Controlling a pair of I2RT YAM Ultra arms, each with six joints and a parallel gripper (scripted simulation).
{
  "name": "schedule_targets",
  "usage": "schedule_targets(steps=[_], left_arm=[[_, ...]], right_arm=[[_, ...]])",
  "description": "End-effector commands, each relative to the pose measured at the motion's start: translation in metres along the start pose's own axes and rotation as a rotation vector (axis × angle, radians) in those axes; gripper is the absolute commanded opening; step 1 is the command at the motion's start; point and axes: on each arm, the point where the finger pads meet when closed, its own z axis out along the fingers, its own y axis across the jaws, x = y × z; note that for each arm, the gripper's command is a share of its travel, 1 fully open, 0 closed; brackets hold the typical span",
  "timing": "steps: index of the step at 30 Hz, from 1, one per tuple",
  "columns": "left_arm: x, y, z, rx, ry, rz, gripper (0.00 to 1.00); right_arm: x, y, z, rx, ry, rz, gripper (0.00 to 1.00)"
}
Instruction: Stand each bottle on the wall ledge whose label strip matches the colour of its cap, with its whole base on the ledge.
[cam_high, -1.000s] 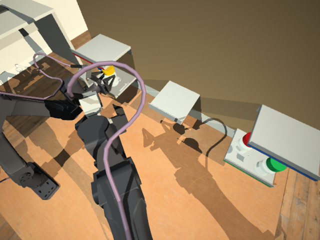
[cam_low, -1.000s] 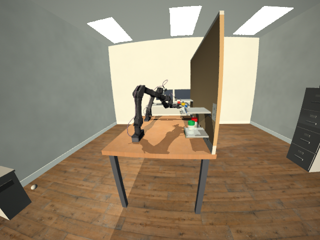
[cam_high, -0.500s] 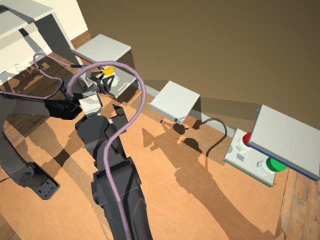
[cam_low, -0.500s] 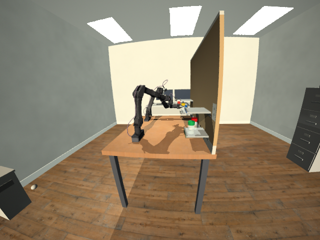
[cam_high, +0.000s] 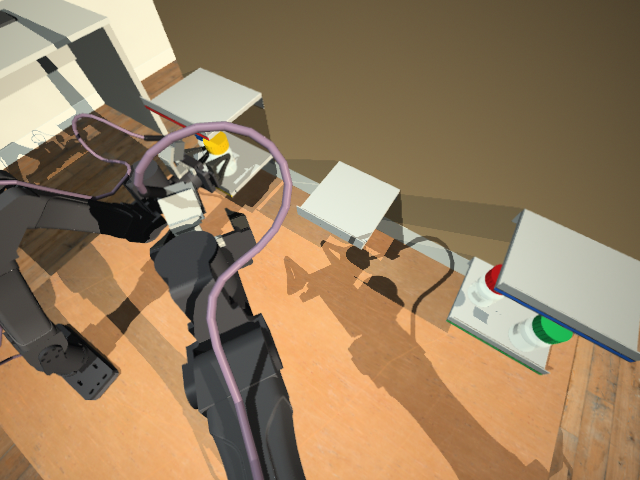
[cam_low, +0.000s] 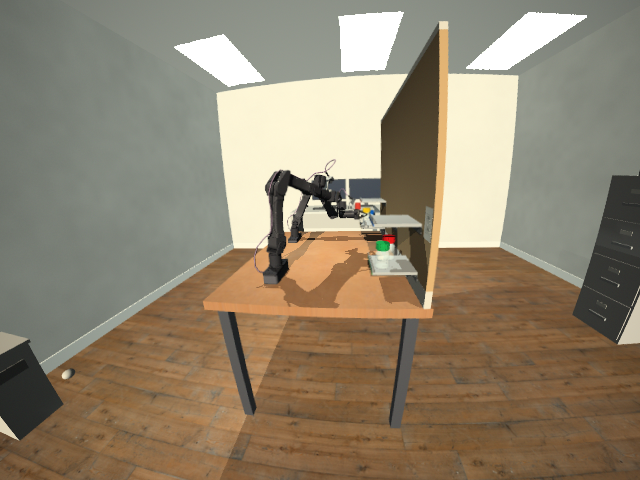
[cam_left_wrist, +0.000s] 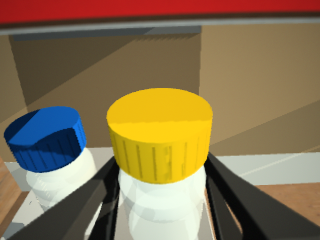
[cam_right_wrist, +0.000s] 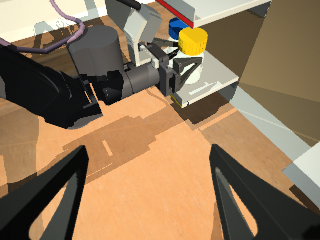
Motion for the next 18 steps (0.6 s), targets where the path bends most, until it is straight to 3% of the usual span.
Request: schedule_targets(steps=[1,9,18], left_arm=[[-0.014,-0.006,-0.001,0.011,-0.077,0.008,0.51],[0.015,-0.007,0.0,0.004,-0.043,0.009,0.51],[0.011,-0.008,0.0,0.01,-0.05,0.007,0.51]], right_arm=[[-0.025,0.001,-0.004,-0.001,-0.061,-0.002,0.89],[-0.025,0.001,-0.004,-0.001,-0.061,-0.002,0.89],[-0.025,0.001,-0.004,-0.001,-0.061,-0.002,0.89]])
